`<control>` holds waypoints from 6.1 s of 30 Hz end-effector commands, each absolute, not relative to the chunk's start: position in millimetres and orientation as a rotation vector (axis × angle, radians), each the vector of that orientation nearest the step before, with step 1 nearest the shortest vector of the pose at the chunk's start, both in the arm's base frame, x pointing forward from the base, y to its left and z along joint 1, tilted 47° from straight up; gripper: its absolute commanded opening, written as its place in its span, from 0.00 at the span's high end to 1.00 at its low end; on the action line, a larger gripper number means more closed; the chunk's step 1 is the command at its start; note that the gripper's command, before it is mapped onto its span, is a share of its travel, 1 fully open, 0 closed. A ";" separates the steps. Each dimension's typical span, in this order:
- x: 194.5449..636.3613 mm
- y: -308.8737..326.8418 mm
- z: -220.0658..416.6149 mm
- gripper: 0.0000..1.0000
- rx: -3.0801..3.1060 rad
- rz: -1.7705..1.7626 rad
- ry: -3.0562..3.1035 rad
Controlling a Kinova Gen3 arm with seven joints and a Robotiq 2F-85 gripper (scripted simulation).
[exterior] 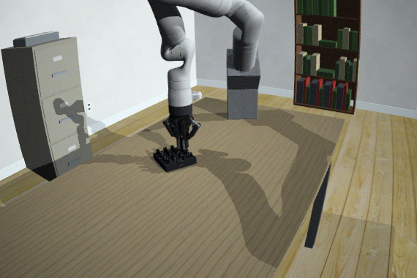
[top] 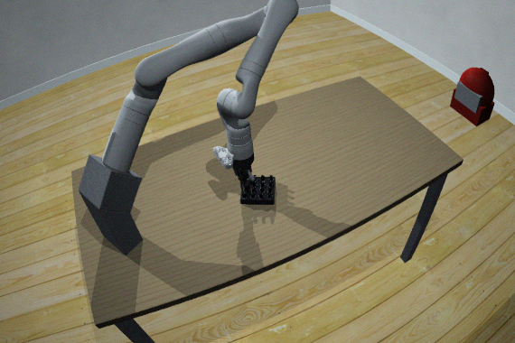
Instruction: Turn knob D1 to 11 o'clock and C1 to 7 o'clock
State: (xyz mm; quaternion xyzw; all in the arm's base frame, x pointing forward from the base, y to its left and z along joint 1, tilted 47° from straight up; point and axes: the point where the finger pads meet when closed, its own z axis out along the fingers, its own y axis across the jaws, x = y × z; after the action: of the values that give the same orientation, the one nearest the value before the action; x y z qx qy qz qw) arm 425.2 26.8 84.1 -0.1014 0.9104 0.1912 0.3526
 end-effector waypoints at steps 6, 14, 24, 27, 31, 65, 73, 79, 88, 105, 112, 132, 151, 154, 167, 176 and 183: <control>425.2 27.8 84.2 0.92 -0.426 0.427 2.316; 425.2 27.8 84.2 0.92 -0.586 0.358 2.268; 425.2 27.8 84.2 0.92 -0.778 0.271 2.198; 425.2 27.8 84.2 0.92 -0.836 0.244 2.173; 425.2 27.8 84.3 0.92 -0.892 0.218 2.148; 425.2 27.8 84.3 0.92 -1.253 0.038 1.948; 425.2 27.8 84.3 0.92 -1.285 0.021 1.927; 425.2 27.8 84.3 0.92 -1.299 0.013 1.917; 425.2 27.8 84.3 0.92 -1.305 0.010 1.913; 425.2 27.8 84.3 0.81 -1.306 0.010 1.912; 425.2 27.8 84.3 0.81 -1.306 0.010 1.912; 419.9 24.1 90.2 0.81 -1.306 0.010 1.912; 402.3 11.8 110.0 0.81 -1.306 0.010 1.912; 402.3 11.8 110.0 0.81 -1.306 0.010 1.912; 402.3 11.8 110.0 0.81 -1.305 0.010 1.913; 402.2 11.8 110.0 0.81 -1.290 0.018 1.923; 402.0 11.6 109.9 0.81 -1.251 0.039 1.949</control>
State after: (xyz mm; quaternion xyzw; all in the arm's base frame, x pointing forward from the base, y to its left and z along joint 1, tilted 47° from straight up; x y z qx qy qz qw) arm 402.0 12.4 109.6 -0.4981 0.7687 0.0145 0.4009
